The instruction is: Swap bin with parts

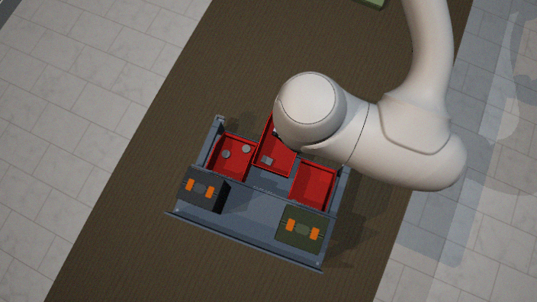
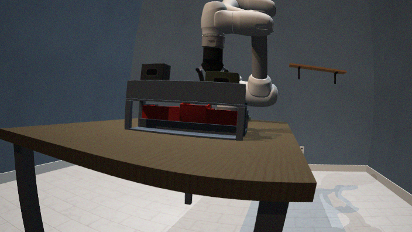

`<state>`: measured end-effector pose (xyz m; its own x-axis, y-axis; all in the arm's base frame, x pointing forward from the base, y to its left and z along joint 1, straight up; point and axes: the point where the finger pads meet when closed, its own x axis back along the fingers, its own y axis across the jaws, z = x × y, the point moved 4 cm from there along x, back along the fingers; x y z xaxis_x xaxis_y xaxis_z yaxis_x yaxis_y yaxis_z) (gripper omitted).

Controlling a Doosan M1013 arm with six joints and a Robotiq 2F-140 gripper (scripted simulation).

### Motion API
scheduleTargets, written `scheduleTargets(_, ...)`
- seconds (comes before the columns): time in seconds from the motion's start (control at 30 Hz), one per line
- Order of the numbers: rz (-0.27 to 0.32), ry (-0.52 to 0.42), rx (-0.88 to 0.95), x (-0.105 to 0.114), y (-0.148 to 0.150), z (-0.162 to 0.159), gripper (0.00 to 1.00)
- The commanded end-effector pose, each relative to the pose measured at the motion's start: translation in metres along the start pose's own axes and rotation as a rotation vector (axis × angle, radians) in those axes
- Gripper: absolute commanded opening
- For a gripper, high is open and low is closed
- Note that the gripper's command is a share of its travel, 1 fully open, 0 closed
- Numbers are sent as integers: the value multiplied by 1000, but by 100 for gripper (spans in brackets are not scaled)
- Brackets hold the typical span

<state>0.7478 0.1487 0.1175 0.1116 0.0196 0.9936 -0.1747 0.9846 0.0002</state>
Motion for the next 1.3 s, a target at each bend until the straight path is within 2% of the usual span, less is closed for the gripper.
scheduleTargets(0.0,0,0,0,0,0,-1,10)
scheduleTargets(1.27,0,0,0,1,0,-8,10)
